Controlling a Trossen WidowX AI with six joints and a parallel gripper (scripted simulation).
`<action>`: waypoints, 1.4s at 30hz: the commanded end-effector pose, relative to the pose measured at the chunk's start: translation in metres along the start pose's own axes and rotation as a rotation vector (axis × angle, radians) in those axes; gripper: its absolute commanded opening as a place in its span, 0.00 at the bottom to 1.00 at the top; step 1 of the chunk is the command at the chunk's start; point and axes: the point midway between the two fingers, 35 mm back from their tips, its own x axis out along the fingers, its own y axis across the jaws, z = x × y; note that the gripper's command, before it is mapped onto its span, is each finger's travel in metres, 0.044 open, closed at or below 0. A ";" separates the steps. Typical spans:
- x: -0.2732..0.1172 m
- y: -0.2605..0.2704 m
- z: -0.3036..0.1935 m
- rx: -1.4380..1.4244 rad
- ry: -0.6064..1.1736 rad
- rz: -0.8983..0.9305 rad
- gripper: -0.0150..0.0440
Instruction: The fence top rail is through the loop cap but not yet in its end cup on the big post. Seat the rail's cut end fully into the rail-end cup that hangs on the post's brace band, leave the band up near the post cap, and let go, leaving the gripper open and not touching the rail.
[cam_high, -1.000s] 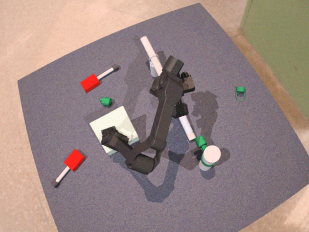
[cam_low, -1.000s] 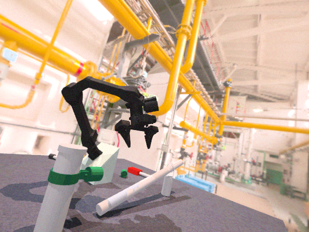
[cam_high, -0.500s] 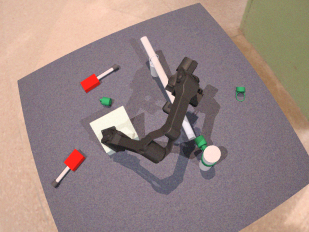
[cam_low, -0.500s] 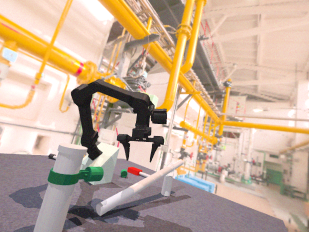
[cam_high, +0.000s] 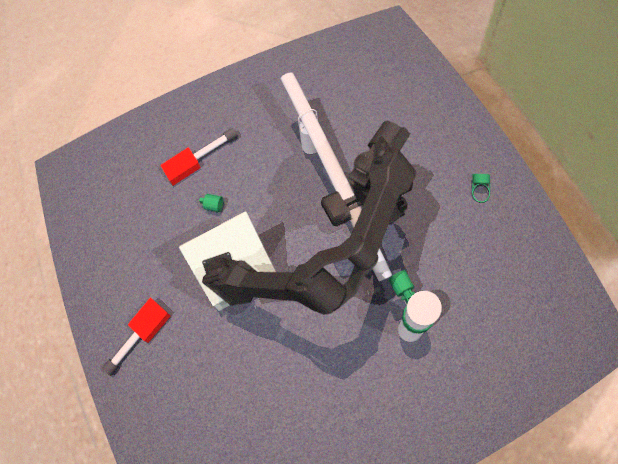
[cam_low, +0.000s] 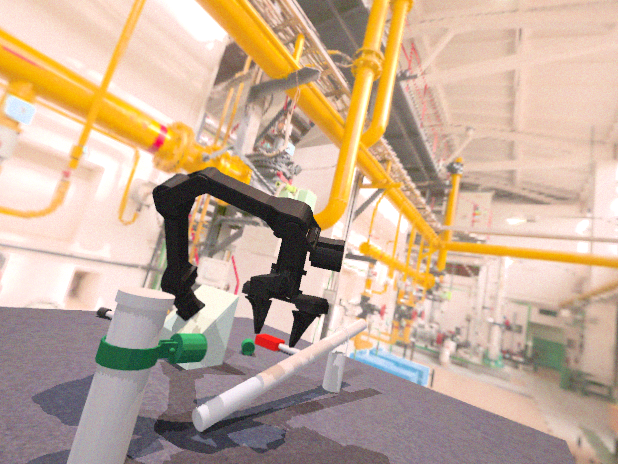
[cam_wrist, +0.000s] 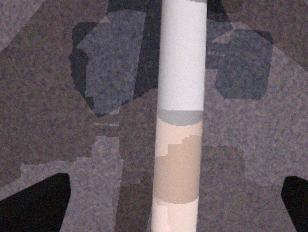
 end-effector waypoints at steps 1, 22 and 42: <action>0.007 0.000 0.000 0.019 0.006 -0.010 1.00; 0.055 0.000 0.000 0.020 0.004 -0.010 1.00; 0.088 0.000 -0.001 0.019 0.004 -0.010 1.00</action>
